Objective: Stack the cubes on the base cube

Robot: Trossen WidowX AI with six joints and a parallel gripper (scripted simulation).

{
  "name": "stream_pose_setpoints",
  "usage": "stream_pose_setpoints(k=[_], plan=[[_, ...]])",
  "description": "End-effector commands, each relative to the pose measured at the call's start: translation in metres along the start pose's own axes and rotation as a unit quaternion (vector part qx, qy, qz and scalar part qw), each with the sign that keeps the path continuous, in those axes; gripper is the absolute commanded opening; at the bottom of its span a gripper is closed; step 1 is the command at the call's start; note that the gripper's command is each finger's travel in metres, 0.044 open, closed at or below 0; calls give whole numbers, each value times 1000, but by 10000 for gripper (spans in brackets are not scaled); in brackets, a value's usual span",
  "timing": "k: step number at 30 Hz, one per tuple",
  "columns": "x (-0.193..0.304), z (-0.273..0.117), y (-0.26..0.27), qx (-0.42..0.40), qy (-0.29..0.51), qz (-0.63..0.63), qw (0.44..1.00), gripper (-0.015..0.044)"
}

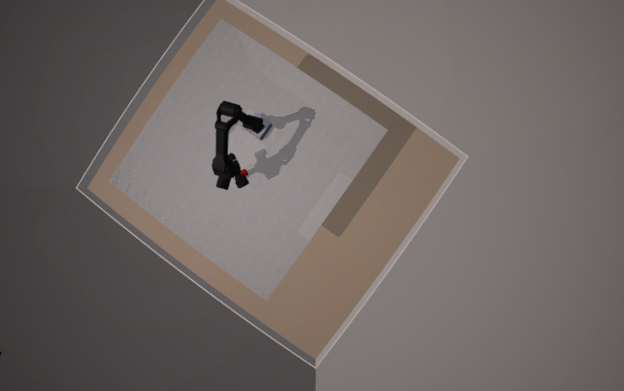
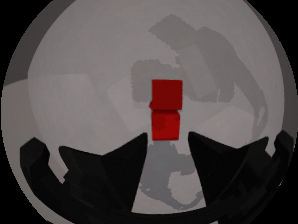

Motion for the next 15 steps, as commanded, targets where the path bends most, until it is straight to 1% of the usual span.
stream_pose_setpoints(k=[1, 15], plan=[[0, -8, 1, -4, -3, 0, 1000, 205], [0, -24, 1, -4, -3, 0, 1000, 205]])
Point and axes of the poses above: the point midway between the two fingers, 35 mm back from their tips, its own z axis out along the fingers, its own y axis across the jaws, x = y × z, the point moved 7 cm from there along -z, back along the fingers, and after that the axes turned 13 degrees about z, right-handed, at the moved point
